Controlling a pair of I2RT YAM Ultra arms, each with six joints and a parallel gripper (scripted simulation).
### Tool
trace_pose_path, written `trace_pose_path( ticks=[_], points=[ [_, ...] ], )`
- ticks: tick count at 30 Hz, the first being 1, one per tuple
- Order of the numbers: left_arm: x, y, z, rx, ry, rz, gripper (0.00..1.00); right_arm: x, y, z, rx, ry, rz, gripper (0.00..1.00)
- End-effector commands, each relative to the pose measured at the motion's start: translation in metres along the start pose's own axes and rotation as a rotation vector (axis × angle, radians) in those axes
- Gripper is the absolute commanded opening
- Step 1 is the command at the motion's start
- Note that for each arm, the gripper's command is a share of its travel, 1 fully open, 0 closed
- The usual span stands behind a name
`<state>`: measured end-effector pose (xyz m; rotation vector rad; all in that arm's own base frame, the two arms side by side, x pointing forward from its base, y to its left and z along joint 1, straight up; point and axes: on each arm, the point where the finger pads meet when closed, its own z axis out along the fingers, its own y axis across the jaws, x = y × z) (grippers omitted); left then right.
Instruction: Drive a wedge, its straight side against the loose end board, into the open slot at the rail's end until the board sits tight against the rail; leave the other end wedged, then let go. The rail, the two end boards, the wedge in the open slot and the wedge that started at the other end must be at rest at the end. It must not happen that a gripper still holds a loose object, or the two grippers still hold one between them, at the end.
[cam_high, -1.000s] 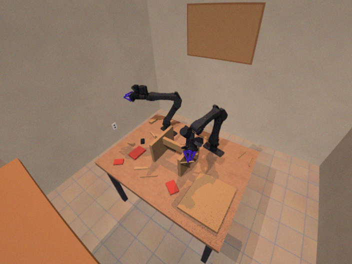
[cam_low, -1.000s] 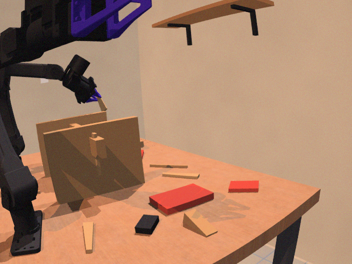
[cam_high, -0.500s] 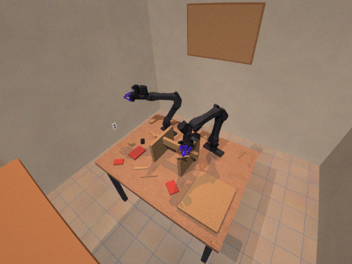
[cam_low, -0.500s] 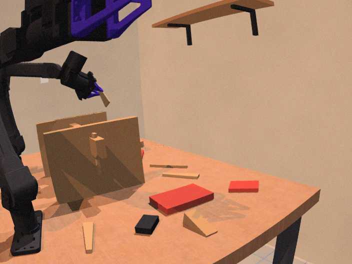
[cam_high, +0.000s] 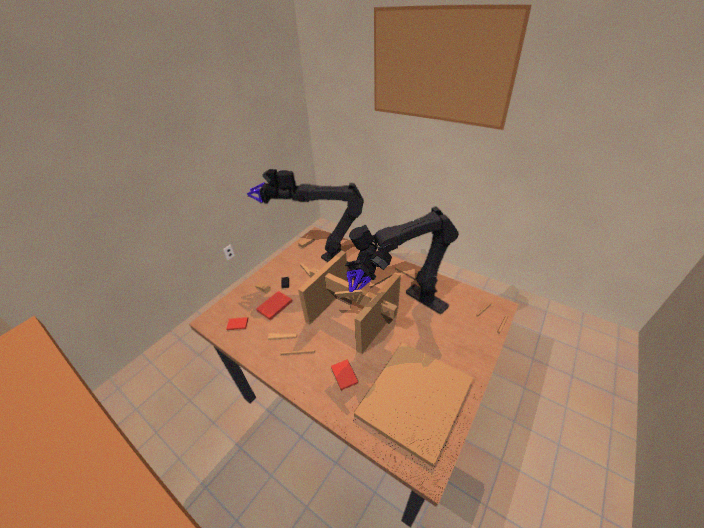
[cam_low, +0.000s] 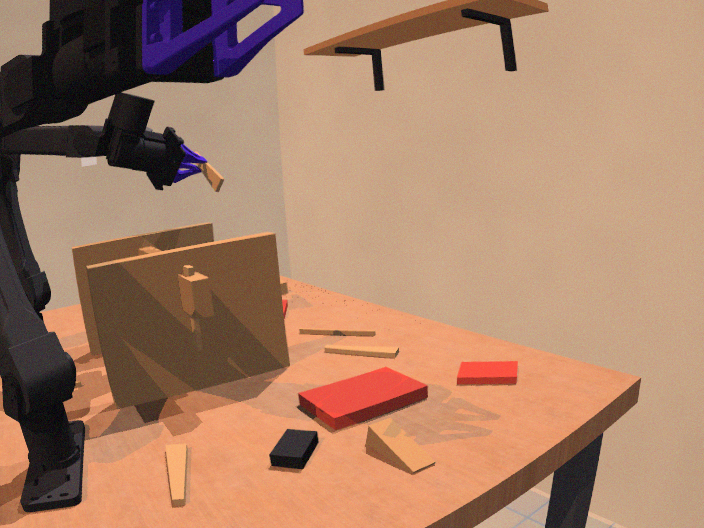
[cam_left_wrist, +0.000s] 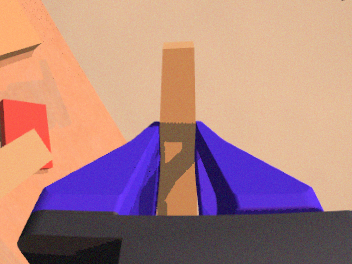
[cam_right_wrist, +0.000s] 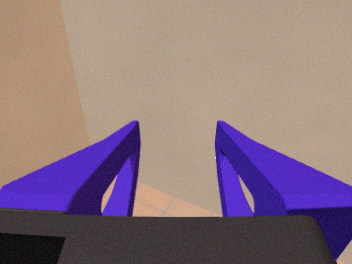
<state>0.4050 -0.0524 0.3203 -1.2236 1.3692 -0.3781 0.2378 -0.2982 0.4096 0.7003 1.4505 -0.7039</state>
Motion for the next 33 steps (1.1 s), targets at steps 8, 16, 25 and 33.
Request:
trace_pose_path(
  ticks=[8, 16, 25, 33],
  points=[
    [0.053, 0.000, -0.021, 0.142, -0.015, -0.145, 0.02, -0.038, 0.000, -0.011, 0.002, -0.095, 0.004, 0.39],
    [0.090, 0.019, -0.056, 0.233, 0.030, -0.259, 0.02, -0.038, 0.000, -0.011, 0.002, -0.095, 0.004, 0.39],
    [0.116, 0.043, -0.081, 0.279, 0.079, -0.319, 0.02, -0.038, 0.000, -0.011, 0.002, -0.095, 0.004, 0.39],
    [0.129, 0.068, -0.106, 0.314, 0.128, -0.396, 0.02, -0.038, 0.000, -0.011, 0.002, -0.095, 0.004, 0.39]
  ],
)
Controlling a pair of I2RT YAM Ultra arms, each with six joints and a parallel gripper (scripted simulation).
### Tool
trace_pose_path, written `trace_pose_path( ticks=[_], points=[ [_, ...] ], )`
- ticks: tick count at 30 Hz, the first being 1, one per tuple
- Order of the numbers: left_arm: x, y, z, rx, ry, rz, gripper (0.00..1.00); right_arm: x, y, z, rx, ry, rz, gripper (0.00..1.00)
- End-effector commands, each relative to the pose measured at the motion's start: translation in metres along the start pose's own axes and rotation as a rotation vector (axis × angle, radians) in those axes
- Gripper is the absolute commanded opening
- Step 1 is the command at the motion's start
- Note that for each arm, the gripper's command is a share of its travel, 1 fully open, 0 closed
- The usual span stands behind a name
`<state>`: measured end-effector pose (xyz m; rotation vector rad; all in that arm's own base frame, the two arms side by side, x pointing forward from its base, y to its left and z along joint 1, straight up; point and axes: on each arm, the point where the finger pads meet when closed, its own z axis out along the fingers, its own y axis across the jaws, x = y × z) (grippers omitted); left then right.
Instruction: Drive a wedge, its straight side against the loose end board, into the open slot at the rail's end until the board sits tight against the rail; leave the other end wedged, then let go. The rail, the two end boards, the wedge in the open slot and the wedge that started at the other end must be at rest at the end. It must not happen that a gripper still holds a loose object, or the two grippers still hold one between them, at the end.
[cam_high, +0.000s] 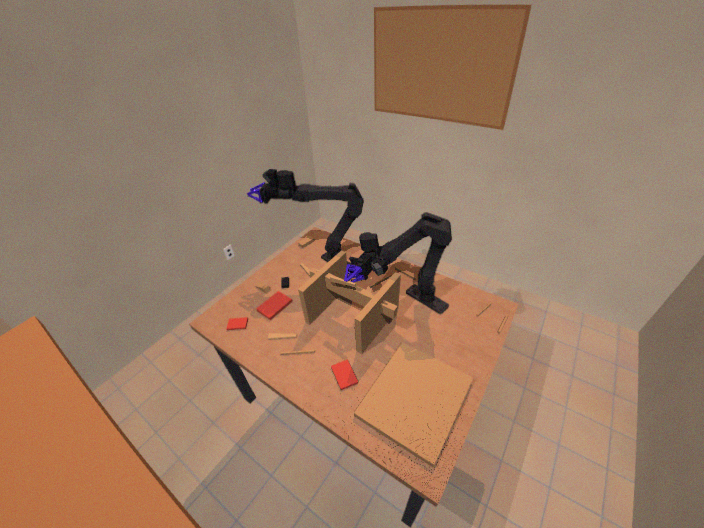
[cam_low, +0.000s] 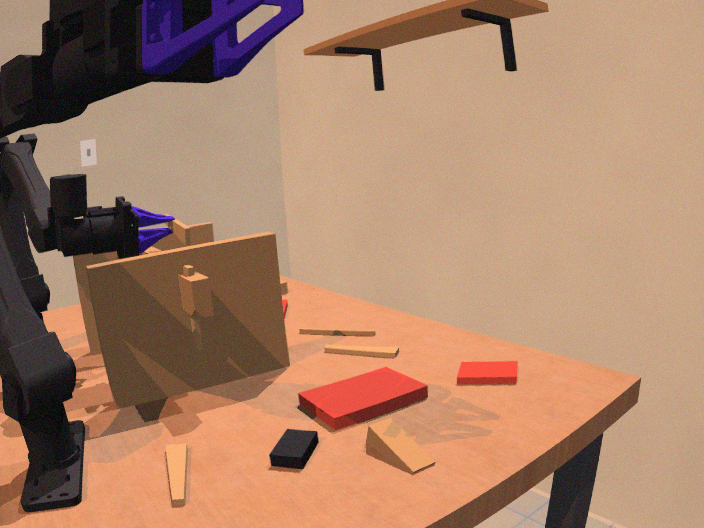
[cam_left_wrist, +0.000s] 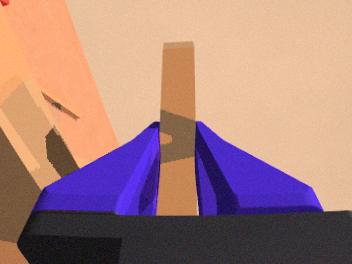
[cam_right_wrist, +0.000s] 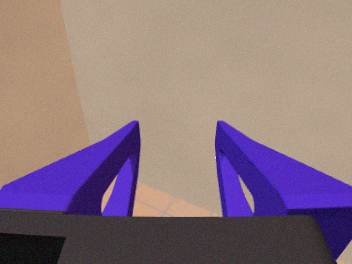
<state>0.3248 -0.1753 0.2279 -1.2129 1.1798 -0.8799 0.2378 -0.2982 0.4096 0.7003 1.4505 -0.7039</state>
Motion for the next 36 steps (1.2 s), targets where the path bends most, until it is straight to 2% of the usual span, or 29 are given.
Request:
trace_pose_path(
  ticks=[1, 12, 16, 17, 19, 20, 23, 24, 34, 36],
  points=[
    [0.001, 0.007, -0.010, 0.046, -0.011, -0.055, 0.02, -0.038, 0.000, -0.011, 0.002, -0.095, 0.004, 0.39],
    [0.005, 0.017, -0.022, 0.052, 0.025, -0.076, 0.02, -0.038, 0.000, -0.011, 0.002, -0.095, 0.004, 0.39],
    [0.006, 0.010, -0.022, 0.058, 0.038, -0.092, 0.02, -0.038, 0.000, -0.011, 0.002, -0.095, 0.004, 0.39],
    [-0.001, -0.009, -0.022, 0.077, 0.030, -0.158, 0.02, -0.038, 0.000, -0.011, 0.002, -0.095, 0.004, 0.39],
    [0.003, -0.004, -0.021, 0.071, 0.030, -0.141, 0.02, -0.038, 0.000, -0.011, 0.002, -0.095, 0.004, 0.39],
    [0.001, -0.009, -0.020, 0.074, 0.027, -0.153, 0.02, -0.038, 0.000, -0.011, 0.002, -0.095, 0.004, 0.20],
    [0.002, -0.002, -0.020, 0.064, 0.027, -0.127, 0.02, -0.038, 0.000, -0.011, 0.002, -0.095, 0.004, 0.20],
    [-0.001, -0.015, -0.019, 0.078, 0.023, -0.170, 0.02, -0.038, 0.000, -0.011, 0.002, -0.095, 0.004, 0.20],
    [-0.001, -0.010, -0.018, 0.069, 0.019, -0.165, 0.02, -0.038, 0.000, -0.011, 0.002, -0.095, 0.004, 0.20],
    [-0.003, -0.018, -0.018, 0.077, 0.015, -0.189, 0.02, -0.038, 0.000, -0.011, 0.002, -0.095, 0.004, 0.20]
  ],
)
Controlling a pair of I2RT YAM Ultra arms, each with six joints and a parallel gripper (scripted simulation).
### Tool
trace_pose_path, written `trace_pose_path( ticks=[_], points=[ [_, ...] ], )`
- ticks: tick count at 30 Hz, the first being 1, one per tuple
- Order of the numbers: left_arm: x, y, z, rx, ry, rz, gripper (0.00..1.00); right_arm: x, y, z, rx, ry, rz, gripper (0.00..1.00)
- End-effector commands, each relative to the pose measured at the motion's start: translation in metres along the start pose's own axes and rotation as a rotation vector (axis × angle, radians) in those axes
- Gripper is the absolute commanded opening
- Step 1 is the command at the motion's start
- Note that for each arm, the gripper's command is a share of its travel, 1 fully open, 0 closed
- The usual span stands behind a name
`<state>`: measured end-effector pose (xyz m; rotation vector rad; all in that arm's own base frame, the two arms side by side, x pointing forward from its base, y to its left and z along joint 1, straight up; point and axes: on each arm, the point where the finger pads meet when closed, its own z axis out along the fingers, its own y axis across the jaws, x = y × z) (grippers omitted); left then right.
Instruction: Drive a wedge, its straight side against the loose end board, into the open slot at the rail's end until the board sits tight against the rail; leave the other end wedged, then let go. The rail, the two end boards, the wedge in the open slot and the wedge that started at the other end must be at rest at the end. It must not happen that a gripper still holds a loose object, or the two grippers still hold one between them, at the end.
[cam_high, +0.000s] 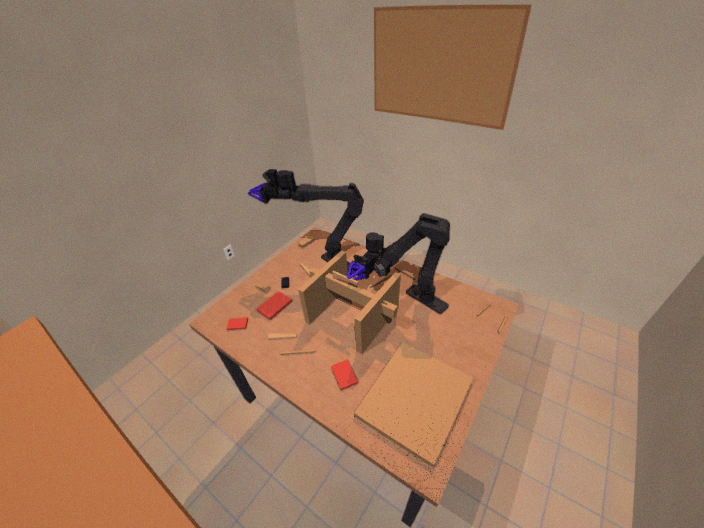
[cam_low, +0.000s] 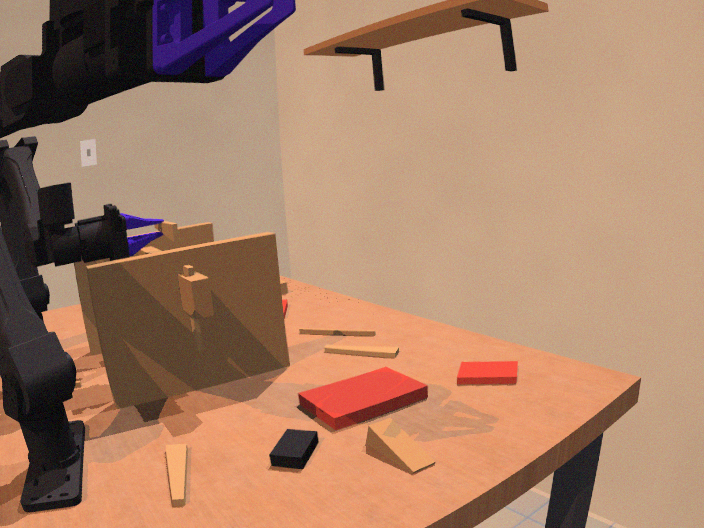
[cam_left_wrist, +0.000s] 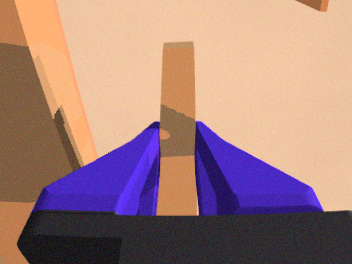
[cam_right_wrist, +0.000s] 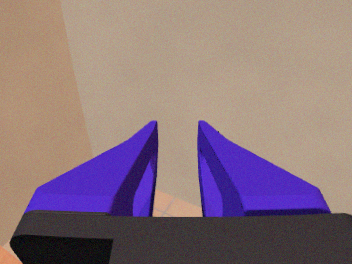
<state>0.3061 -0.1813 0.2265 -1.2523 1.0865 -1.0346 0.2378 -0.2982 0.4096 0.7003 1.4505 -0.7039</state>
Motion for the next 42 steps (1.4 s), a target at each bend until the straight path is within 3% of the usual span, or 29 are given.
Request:
trace_pose_path(
  ticks=[1, 22, 42],
  points=[
    [-0.002, -0.020, 0.003, 0.017, -0.010, -0.043, 0.02, -0.021, 0.008, 0.000, -0.026, -0.042, 0.013, 0.20],
    [-0.002, -0.020, 0.003, 0.017, -0.010, -0.043, 0.02, 0.006, 0.060, 0.006, -0.179, 0.113, 0.186, 0.20],
    [-0.002, -0.020, 0.003, 0.017, -0.010, -0.043, 0.02, 0.020, 0.118, -0.006, -0.331, 0.264, 0.343, 0.20]
  ],
)
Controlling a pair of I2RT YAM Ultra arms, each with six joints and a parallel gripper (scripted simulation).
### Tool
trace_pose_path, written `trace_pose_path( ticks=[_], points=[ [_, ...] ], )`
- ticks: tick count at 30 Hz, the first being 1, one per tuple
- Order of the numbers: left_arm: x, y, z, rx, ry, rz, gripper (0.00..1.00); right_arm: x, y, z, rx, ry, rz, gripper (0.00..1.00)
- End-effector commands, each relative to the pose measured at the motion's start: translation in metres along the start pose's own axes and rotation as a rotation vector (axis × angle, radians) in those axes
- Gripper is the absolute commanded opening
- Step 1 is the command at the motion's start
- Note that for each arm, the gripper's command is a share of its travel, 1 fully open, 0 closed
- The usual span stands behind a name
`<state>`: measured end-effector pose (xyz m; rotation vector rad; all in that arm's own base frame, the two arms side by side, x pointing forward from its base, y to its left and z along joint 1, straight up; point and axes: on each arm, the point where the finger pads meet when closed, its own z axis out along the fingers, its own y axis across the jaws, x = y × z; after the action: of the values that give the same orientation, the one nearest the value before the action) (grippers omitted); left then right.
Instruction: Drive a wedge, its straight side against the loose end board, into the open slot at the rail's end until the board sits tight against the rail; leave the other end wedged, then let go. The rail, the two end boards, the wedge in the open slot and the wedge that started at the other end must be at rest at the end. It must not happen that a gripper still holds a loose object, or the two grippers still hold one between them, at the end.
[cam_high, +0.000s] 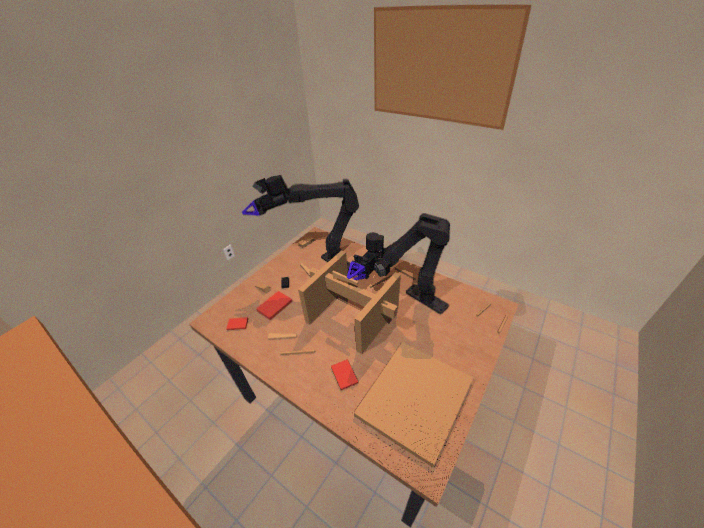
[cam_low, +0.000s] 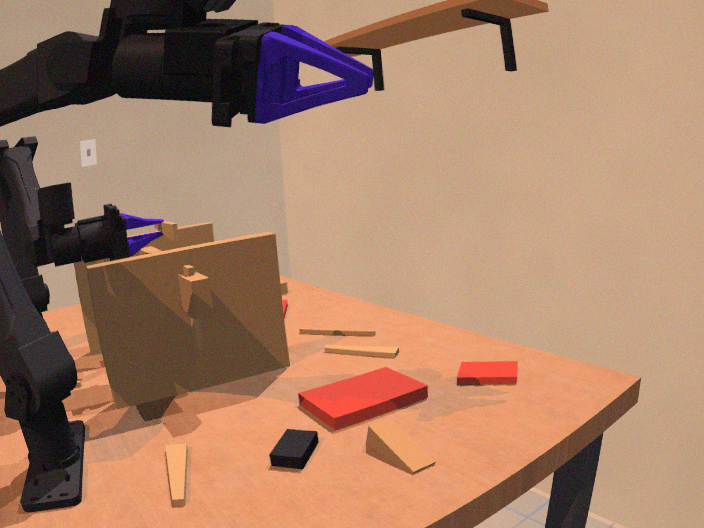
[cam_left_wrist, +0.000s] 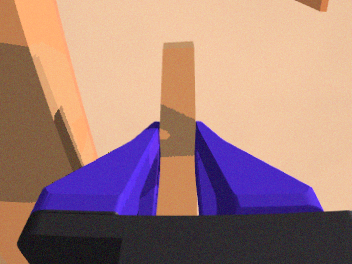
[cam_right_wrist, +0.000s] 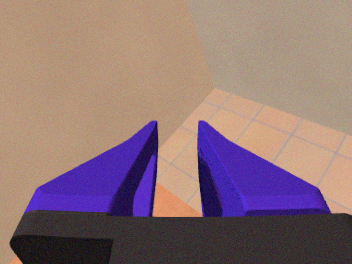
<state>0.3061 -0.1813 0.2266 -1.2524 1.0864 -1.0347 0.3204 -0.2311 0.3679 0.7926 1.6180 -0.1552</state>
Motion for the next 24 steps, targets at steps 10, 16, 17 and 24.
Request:
trace_pose_path(
  ticks=[10, 16, 17, 24],
  points=[
    [-0.002, -0.020, 0.003, 0.017, -0.010, -0.043, 0.02, 0.011, 0.046, 0.001, -0.115, 0.102, 0.122, 0.20],
    [-0.002, -0.020, 0.003, 0.017, -0.010, -0.043, 0.02, 0.019, 0.057, 0.002, -0.137, 0.141, 0.153, 0.20],
    [-0.002, -0.020, 0.003, 0.017, -0.010, -0.043, 0.02, 0.021, 0.059, 0.001, -0.142, 0.153, 0.161, 0.20],
    [-0.002, -0.020, 0.003, 0.017, -0.010, -0.043, 0.02, 0.038, 0.079, -0.002, -0.180, 0.239, 0.224, 0.20]
  ],
)
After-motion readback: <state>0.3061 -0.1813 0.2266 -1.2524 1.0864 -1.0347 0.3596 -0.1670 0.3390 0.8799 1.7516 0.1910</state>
